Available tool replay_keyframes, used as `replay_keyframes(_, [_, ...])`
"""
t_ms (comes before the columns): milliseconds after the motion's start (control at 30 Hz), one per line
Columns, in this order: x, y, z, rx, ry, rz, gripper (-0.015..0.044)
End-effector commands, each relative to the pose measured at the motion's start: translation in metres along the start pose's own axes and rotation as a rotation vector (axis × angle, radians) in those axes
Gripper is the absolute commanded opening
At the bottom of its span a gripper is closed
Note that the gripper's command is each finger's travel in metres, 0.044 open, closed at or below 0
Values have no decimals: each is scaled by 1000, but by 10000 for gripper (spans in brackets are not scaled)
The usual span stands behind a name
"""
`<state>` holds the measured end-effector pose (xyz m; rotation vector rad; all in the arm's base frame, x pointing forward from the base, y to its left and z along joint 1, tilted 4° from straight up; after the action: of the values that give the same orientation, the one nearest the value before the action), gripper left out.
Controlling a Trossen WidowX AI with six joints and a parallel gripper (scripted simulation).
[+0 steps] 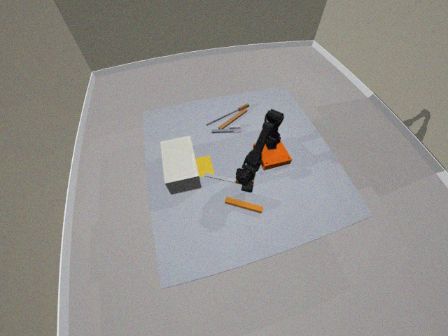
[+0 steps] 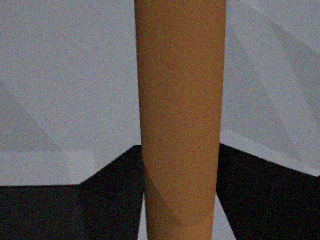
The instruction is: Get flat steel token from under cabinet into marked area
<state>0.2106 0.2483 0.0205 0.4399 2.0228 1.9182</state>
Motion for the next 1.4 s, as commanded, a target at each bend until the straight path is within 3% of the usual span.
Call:
replay_keyframes(0, [0,2,3,-10,42,1,0])
replay_keyframes(300, [0,2,3,-10,103,1,0])
replay_keyframes(533, [0,0,0,0,83,0,184])
replay_keyframes(733, [0,0,0,-1,83,0,200])
replay_keyframes(833, [0,0,0,-9,83,1,270])
replay_keyframes(1367, [2,-4,-1,-9,81,1,270])
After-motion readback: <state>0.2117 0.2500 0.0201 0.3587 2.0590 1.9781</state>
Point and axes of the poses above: the point midway between the two fingers, 35 mm back from their tips, its own y axis back along the fingers, its own z axis across the jaws, x = y × z, the point moved 3 cm from there along y, back along the fingers, and after that the axes turned 5 degrees about -y, right-handed, at the moved point
